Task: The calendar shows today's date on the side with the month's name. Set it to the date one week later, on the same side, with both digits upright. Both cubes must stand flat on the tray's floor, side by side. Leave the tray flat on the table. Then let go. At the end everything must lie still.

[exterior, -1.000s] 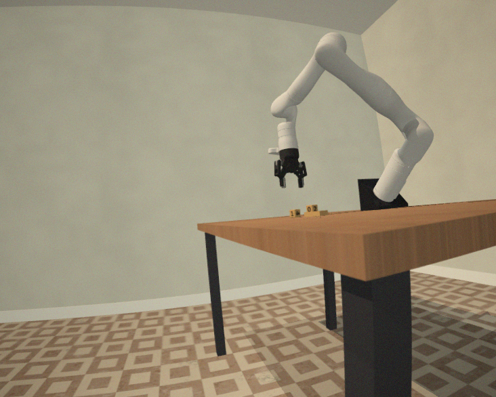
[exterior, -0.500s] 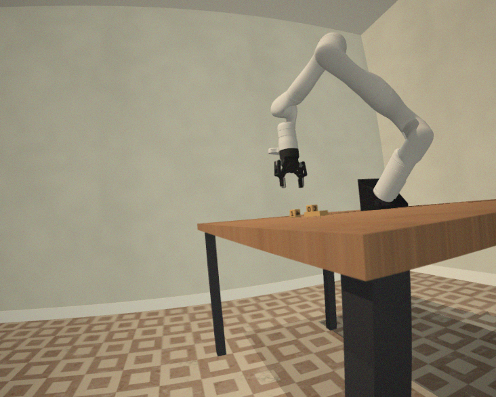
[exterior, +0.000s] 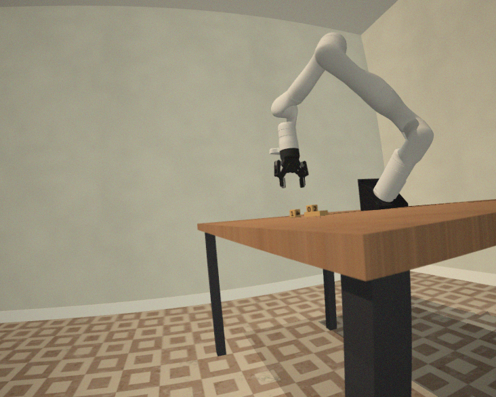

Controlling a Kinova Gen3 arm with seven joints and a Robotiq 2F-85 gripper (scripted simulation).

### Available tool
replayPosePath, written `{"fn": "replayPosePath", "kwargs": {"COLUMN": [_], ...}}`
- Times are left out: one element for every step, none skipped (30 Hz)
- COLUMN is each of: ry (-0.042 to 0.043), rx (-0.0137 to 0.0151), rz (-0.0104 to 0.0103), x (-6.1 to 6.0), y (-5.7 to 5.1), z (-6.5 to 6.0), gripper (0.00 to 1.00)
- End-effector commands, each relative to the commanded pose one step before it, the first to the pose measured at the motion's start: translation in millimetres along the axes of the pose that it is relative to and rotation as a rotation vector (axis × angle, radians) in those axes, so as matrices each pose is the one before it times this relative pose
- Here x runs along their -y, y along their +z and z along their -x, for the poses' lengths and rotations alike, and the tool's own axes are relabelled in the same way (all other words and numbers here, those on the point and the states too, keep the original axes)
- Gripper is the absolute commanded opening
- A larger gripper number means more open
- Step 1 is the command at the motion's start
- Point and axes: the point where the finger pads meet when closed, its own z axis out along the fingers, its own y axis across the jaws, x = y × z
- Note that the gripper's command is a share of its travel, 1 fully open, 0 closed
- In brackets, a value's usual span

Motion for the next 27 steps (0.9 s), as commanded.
{"fn": "replayPosePath", "kwargs": {"ry": [0.02125, 0.01281, 0.01361, 0.01442, 0.01524, 0.0, 0.0, 0.01605, 0.01688, 0.0177, 0.01852, 0.01934, 0.02016, 0.02097, 0.02178, 0.02258, 0.02337, 0.02416, 0.02493, 0.02569, 0.02644, 0.02718, 0.0, 0.0, 0.02791, 0.02861, 0.02931], "rx": [-0.00029, 0.00041, 0.00042, 0.00044, 0.00045, 0.0, 0.0, 0.00046, 0.00046, 0.00047, 0.00047, 0.00047, 0.00047, 0.00047, 0.00046, 0.00045, 0.00044, 0.00043, 0.00041, 0.00039, 0.00037, 0.00035, 0.0, 0.0, 0.00033, 0.0003, 0.00027], "rz": [0.00161, 0.00047, 0.0005, 0.00053, 0.00056, 0.0, 0.0, 0.00059, 0.00062, 0.00065, 0.00068, 0.00071, 0.00074, 0.00076, 0.00079, 0.00081, 0.00083, 0.00085, 0.00087, 0.00089, 0.0009, 0.00091, 0.0, 0.0, 0.00092, 0.00093, 0.00093], "x": [-0.28, -0.24, -0.26, -0.28, -0.3, 0.0, 0.0, -0.32, -0.34, -0.36, -0.38, -0.4, -0.43, -0.45, -0.47, -0.5, -0.52, -0.55, -0.57, -0.6, -0.62, -0.65, 0.0, 0.0, -0.67, -0.7, -0.73], "y": [-0.11, 0.08, 0.08, 0.08, 0.09, 0.0, 0.0, 0.09, 0.09, 0.1, 0.1, 0.1, 0.1, 0.11, 0.11, 0.11, 0.11, 0.11, 0.11, 0.11, 0.11, 0.11, 0.0, 0.0, 0.11, 0.11, 0.11], "z": [0.87, 0.37, 0.39, 0.41, 0.43, 0.0, 0.0, 0.44, 0.46, 0.48, 0.49, 0.51, 0.52, 0.54, 0.55, 0.56, 0.57, 0.57, 0.58, 0.58, 0.59, 0.59, 0.0, 0.0, 0.59, 0.59, 0.59], "gripper": [1.0, 1.0, 1.0, 1.0, 1.0, 1.0, 1.0, 1.0, 1.0, 1.0, 1.0, 1.0, 1.0, 1.0, 1.0, 1.0, 1.0, 1.0, 1.0, 1.0, 1.0, 1.0, 1.0, 1.0, 1.0, 1.0, 1.0]}}
